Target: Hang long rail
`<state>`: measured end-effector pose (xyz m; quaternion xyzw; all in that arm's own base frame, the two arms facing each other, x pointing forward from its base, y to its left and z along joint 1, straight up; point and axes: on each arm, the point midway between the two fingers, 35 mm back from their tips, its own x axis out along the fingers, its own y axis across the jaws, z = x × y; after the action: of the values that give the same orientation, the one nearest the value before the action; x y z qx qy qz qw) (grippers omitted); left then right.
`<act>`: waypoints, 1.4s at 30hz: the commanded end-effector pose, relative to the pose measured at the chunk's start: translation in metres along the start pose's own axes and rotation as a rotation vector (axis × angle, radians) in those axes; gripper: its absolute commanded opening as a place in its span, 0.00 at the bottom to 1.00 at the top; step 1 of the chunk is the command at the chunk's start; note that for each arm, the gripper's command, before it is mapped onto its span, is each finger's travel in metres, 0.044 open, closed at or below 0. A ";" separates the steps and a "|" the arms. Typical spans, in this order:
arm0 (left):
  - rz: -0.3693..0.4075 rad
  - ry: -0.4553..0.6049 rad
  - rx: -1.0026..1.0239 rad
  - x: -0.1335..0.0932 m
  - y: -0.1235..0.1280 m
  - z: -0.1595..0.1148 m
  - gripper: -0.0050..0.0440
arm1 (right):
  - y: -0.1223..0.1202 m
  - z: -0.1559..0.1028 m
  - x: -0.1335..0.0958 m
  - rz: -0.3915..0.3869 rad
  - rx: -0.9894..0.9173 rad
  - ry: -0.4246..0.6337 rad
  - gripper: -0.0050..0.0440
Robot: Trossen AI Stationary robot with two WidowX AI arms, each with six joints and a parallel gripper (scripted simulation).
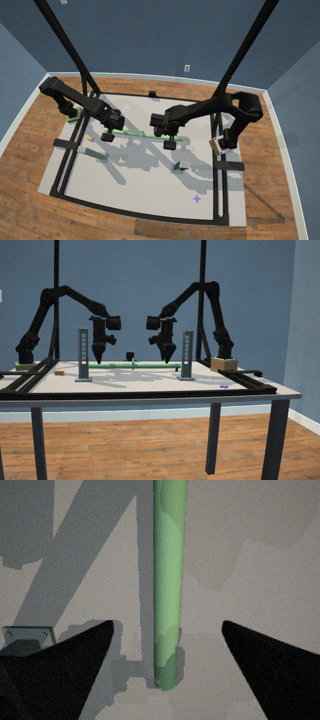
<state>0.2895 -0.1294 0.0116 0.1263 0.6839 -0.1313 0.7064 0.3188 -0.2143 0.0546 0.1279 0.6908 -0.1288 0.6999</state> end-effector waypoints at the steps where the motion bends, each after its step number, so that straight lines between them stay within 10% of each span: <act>1: 0.001 0.019 0.000 0.010 0.000 -0.005 1.00 | 0.000 -0.002 0.008 0.002 -0.001 0.009 1.00; 22: 0.001 0.019 0.000 0.027 0.000 -0.007 1.00 | 0.001 -0.004 0.025 0.002 -0.001 0.009 1.00; 42: 0.001 0.019 0.000 0.027 0.000 -0.007 0.22 | 0.001 -0.004 0.025 0.002 -0.001 0.009 0.22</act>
<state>0.2846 -0.1273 -0.0146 0.1278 0.6900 -0.1301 0.7005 0.3158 -0.2126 0.0305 0.1287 0.6937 -0.1281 0.6970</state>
